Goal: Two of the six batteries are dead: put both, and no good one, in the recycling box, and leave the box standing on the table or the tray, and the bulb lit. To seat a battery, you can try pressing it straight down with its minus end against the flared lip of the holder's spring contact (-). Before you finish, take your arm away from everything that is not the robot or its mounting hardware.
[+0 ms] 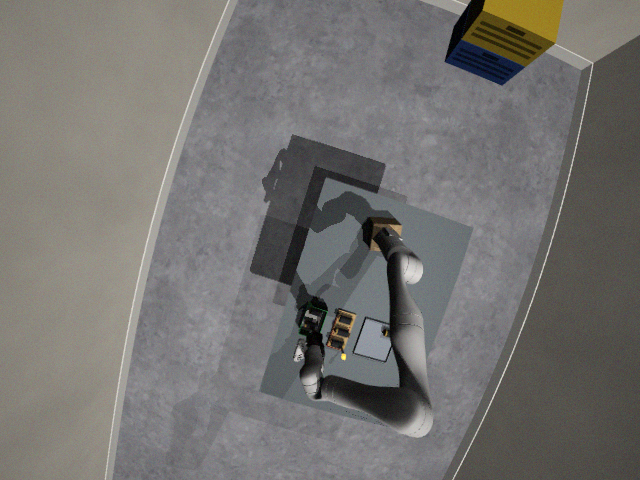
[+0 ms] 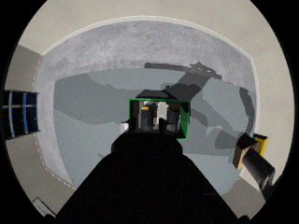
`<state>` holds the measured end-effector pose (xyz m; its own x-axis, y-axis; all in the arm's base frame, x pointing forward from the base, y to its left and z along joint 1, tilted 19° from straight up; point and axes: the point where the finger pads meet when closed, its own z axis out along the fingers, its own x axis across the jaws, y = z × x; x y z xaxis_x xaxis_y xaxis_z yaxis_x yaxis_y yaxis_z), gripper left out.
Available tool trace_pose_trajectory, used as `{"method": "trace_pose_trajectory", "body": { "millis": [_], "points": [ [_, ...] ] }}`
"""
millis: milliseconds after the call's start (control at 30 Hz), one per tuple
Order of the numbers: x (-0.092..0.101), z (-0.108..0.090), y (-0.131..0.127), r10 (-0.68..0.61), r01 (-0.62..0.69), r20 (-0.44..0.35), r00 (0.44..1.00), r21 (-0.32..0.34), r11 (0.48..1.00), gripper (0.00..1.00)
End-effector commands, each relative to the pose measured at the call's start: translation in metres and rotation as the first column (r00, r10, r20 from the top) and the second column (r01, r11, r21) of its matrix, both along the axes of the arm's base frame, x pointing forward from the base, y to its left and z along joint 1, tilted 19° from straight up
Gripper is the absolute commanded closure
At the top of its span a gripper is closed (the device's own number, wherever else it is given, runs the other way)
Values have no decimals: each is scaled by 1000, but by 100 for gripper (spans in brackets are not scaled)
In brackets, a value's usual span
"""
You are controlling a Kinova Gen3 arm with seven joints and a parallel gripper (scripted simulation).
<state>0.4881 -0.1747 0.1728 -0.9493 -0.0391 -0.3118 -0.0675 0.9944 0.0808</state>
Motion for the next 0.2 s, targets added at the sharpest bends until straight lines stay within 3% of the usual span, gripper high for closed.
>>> {"method": "trace_pose_trajectory", "body": {
  "millis": [0,167],
  "points": [
    [0,1,0,0,0,2,1000,0,1000,10],
    [0,1,0,0,0,2,1000,0,1000,10]
  ]
}}
